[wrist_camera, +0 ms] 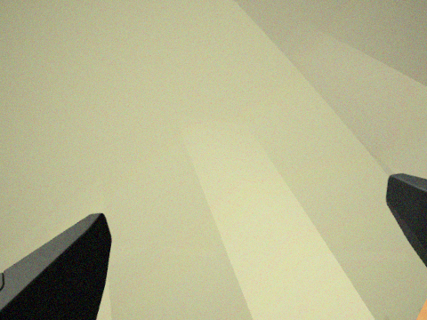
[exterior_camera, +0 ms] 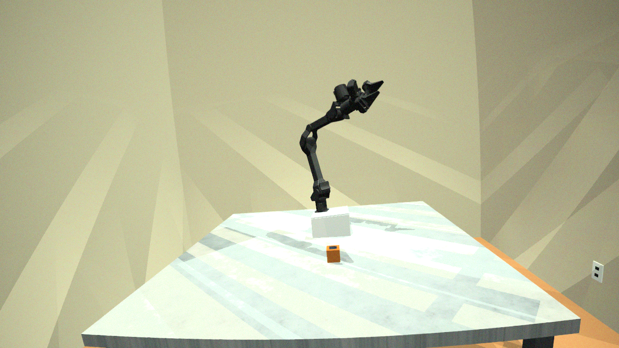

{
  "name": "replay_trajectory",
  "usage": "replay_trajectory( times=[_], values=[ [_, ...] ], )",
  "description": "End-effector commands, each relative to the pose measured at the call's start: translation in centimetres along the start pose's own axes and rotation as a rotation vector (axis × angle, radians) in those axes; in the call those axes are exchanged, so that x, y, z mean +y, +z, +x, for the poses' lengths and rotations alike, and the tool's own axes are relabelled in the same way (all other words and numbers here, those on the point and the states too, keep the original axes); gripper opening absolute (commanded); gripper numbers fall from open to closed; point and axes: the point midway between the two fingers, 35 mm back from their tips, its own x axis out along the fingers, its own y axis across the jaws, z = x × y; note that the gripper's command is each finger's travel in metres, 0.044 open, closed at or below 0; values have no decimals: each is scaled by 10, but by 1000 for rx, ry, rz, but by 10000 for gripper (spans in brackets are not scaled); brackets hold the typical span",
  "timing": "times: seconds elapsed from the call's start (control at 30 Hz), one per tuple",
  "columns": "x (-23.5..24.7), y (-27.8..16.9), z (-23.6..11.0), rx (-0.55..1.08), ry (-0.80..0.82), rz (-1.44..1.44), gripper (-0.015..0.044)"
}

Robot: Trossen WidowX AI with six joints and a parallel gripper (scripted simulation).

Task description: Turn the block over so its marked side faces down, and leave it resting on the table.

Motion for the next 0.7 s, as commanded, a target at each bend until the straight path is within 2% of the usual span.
replay_trajectory(
  times=[0.0, 0.17, 0.33, 0.5, 0.67],
  values=[
    [-50, -16, 14, 53, -141, -33, 440],
    [-131, -45, 23, 180, -357, -80, 440],
    [-212, -73, 15, 324, -566, -110, 440],
    [-289, -103, -14, 500, -770, -119, 440],
    [-356, -133, -59, 694, -955, -100, 440]
  ],
)
